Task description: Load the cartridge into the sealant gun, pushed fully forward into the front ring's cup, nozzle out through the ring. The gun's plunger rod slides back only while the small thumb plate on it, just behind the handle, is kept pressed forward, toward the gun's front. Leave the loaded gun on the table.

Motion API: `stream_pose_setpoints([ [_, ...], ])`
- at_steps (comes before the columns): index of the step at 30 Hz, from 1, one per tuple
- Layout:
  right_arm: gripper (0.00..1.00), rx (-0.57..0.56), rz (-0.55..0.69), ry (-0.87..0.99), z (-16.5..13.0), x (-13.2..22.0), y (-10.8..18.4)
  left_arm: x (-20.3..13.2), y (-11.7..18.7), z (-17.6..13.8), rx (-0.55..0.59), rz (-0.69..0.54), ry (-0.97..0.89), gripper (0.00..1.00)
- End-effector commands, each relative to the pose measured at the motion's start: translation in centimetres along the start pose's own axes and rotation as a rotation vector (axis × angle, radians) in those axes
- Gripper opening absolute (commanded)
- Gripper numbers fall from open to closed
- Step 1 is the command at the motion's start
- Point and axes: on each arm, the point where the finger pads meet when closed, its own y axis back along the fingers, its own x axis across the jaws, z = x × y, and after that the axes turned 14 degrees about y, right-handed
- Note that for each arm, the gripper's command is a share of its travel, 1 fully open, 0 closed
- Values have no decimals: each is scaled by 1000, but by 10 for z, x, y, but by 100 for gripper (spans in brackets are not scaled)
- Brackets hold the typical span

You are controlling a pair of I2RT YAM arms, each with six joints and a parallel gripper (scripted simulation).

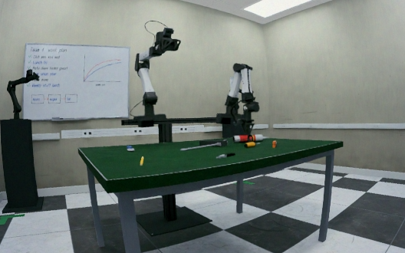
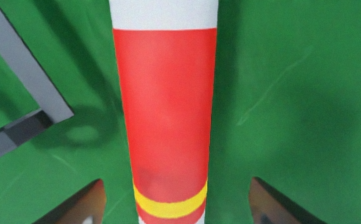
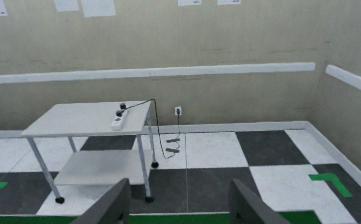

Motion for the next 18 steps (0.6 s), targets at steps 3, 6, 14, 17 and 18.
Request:
stream_pose_setpoints([
  [3,51,1,8,-5,-1,3,3,3,-10,0,1,21,-2,74],
  [6,51,1,8,-5,-1,3,3,11,-13,-2,2,38,0,74],
  [14,51,1,8,-5,-1,3,3,4,-22,0,-2,23,0,74],
  [17,51,1,8,-5,-1,3,3,11,-26,-1,-1,38,4,74],
  [18,51,1,8,-5,-1,3,3,16,-27,-1,-1,48,3,74],
])
